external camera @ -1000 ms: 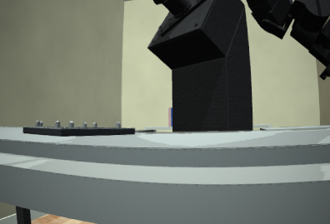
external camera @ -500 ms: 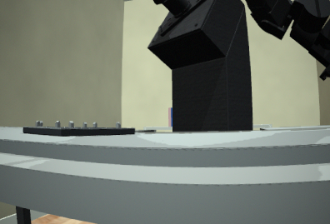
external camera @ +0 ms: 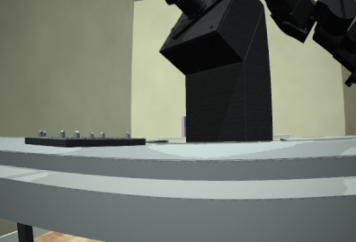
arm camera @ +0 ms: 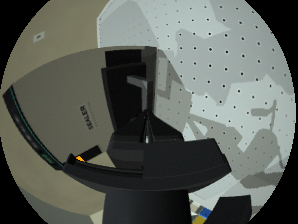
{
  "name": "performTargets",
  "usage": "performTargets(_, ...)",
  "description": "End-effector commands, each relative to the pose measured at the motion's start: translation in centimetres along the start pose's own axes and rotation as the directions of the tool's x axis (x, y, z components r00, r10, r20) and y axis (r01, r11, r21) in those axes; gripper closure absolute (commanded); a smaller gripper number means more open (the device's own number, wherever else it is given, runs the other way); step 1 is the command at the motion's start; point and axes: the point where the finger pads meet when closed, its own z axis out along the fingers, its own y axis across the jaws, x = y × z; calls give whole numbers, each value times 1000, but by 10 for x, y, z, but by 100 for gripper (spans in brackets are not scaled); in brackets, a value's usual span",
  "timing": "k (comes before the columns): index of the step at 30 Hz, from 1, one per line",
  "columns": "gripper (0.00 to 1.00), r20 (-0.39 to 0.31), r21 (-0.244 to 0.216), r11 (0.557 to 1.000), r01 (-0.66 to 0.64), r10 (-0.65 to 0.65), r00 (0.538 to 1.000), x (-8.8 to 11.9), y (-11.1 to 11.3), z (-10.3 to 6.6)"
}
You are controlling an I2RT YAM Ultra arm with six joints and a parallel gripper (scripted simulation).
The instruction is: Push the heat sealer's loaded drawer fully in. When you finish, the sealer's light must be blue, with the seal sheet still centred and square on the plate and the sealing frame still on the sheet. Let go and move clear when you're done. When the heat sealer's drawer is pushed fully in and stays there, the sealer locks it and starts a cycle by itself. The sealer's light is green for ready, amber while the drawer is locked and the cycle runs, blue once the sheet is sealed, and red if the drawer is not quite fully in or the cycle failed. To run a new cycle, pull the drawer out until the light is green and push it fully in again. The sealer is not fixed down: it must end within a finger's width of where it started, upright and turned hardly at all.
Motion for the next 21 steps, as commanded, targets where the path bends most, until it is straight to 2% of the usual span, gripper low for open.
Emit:
performTargets(1, 100, -13, -52, 999, -1, 0, 1000, 3, 5, 22)
performTargets(3, 100, -13, -52, 999, -1, 0, 1000, 3, 5, 22)
performTargets(4, 70, -13, -52, 999, -1, 0, 1000, 3, 5, 22)
performTargets(7, 70, -13, -52, 999, -1, 0, 1000, 3, 5, 22)
performTargets(8, 70, -15, -67, 998, 13, -14, 1000, 5, 15, 20)
performTargets(10, 70, 7, -73, 997, 10, -10, 1000, -8, 18, 18)
performTargets(21, 70, 3, -72, 997, 11, -11, 1000, -6, 18, 18)
